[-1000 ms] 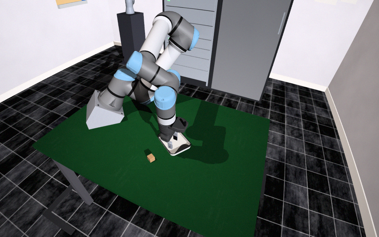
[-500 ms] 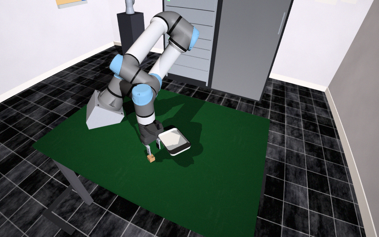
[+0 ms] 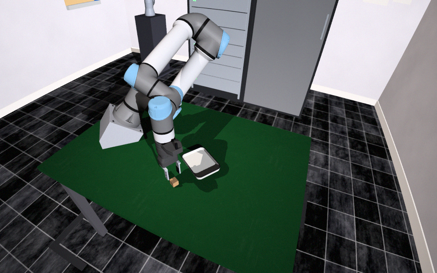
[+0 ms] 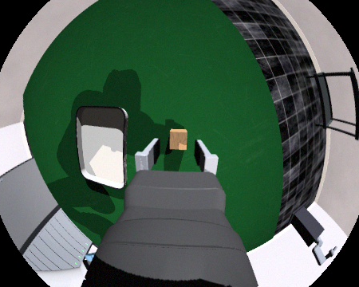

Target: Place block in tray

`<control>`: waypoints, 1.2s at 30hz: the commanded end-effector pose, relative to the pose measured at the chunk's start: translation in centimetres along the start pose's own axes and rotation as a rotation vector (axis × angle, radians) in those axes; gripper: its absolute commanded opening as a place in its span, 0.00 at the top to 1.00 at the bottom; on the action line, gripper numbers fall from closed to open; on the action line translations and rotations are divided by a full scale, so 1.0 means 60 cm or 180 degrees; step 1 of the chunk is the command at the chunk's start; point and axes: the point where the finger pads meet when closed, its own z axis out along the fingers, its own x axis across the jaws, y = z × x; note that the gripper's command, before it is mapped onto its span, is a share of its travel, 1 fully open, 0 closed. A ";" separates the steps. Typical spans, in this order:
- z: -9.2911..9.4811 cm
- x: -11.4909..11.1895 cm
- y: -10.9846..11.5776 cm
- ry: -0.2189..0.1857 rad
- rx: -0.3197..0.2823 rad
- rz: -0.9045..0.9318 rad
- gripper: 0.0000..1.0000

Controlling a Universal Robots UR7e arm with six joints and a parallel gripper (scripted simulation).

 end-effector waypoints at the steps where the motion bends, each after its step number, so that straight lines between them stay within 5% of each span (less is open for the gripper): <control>1: 0.000 0.000 0.000 0.0003 0.0003 0.0001 0.06; 36: 0.018 0.001 -0.001 0.0004 -0.0006 0.0001 0.10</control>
